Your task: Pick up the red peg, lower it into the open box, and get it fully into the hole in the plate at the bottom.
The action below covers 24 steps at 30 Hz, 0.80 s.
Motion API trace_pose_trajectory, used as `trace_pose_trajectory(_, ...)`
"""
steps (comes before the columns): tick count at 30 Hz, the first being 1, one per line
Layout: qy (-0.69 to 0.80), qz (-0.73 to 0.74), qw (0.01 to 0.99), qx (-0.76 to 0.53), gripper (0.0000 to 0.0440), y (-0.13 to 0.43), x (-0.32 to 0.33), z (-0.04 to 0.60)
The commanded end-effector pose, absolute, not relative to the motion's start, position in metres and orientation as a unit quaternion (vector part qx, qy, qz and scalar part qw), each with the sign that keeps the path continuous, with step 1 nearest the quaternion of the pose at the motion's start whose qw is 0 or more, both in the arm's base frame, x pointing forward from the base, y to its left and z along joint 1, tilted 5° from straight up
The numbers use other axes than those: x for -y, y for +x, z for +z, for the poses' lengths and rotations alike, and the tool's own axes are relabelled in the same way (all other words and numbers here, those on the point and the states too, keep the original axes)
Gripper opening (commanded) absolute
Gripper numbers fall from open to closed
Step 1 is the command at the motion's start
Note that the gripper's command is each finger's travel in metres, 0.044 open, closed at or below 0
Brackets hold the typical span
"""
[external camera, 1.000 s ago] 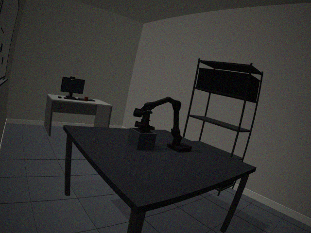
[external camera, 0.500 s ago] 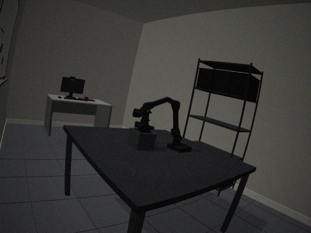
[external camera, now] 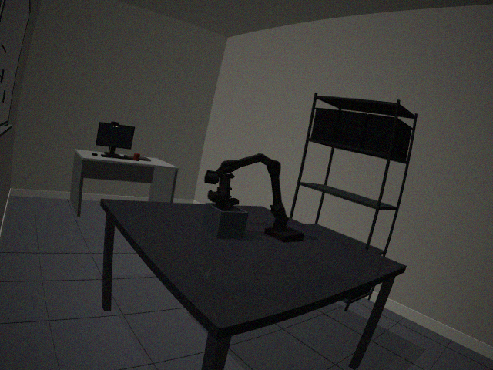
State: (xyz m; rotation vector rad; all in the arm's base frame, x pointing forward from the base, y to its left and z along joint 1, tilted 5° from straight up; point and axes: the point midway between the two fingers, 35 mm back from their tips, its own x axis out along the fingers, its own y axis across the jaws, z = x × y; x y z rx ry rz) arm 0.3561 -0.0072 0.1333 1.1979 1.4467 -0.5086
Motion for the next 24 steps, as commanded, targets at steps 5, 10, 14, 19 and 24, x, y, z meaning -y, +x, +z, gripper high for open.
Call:
trace_pose_trajectory(5,0.526,-0.186,0.553,-0.619,0.0153,0.365,0.007,0.146)
trace_pose_trajectory(10,0.538,-0.162,0.554,-0.614,0.0151,0.369,0.005,0.160)
trace_pose_trajectory(14,0.546,-0.143,0.557,-0.609,0.0149,0.372,0.005,0.169)
trace_pose_trajectory(19,0.552,-0.122,0.561,-0.605,0.0148,0.375,0.006,0.177)
trace_pose_trajectory(24,0.554,-0.102,0.567,-0.601,0.0145,0.380,0.009,0.182)
